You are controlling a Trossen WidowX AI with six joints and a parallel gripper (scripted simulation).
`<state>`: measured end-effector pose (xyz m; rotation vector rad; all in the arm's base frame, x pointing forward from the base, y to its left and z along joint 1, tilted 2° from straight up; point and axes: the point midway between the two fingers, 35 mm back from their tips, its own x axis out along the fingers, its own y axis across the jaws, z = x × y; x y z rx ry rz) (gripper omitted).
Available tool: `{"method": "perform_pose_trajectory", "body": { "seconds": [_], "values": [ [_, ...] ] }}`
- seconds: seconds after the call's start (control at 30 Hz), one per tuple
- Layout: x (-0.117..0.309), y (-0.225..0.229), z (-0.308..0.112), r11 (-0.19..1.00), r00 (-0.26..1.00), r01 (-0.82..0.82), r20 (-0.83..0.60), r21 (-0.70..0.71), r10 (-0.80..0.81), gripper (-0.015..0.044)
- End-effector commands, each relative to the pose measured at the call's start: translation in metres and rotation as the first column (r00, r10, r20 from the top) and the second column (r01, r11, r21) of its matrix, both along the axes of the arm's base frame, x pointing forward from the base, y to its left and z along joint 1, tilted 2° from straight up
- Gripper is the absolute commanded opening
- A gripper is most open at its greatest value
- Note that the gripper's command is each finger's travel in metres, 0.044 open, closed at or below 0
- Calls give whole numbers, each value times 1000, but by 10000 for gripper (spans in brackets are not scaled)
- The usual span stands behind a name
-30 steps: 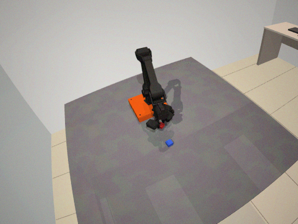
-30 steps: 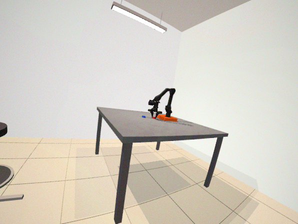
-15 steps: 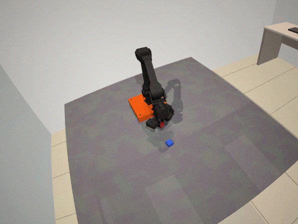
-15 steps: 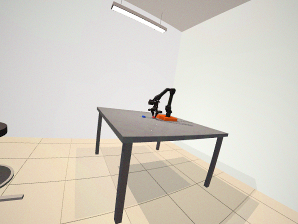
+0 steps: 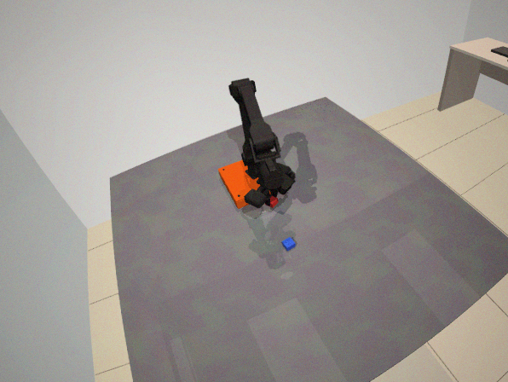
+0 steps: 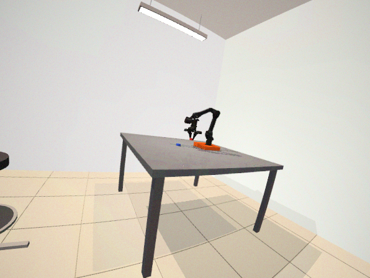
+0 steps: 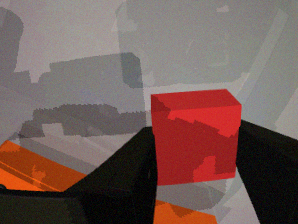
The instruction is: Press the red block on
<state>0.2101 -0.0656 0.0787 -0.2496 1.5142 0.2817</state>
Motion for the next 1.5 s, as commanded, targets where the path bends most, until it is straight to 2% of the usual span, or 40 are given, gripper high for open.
{"method": "perform_pose_trajectory", "body": {
  "seconds": [0.0,0.2,0.37,1.47],
  "values": [
    [-3,-1,20,1000,1000,-3,1,-3,3,0],
    [-10,-1,44,1000,1000,-3,1,-3,3,0],
    [-8,-2,47,1000,1000,5,1,-3,-5,0],
    [127,-32,-1,927,927,375,-1,11,-375,0]
  ]
}}
